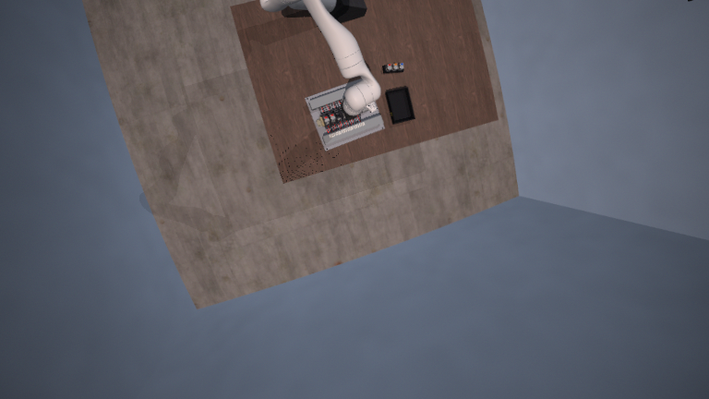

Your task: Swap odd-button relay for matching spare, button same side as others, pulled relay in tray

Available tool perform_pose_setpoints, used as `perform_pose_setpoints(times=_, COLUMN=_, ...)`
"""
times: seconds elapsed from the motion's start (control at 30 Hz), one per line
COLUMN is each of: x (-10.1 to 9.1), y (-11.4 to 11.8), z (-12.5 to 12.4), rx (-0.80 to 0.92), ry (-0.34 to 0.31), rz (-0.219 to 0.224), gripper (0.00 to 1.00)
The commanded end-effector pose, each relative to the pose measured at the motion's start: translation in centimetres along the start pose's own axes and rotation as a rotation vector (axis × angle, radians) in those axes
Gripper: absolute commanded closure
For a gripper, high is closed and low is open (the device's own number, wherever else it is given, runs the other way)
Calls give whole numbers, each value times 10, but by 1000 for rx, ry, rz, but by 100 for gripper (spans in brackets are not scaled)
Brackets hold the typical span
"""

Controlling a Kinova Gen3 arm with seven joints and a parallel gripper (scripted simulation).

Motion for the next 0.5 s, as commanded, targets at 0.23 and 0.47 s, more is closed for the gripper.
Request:
perform_pose_setpoints(times=0.23, x=3, y=11, z=-28, rx=4, ry=0, rz=-3, gripper=100)
perform_pose_setpoints(times=0.47, x=7, y=21, z=-53, rx=8, ry=-1, rz=-8, gripper=100)
Point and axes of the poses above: the point where the finger pads meet when closed, its own x axis out along the fingers, its own y axis across the jaws, z = x × y, the point moved 3 cm from there along -x, back along the fingers, and after that the axes turned 11 degrees about -x, right-handed, at the moved point
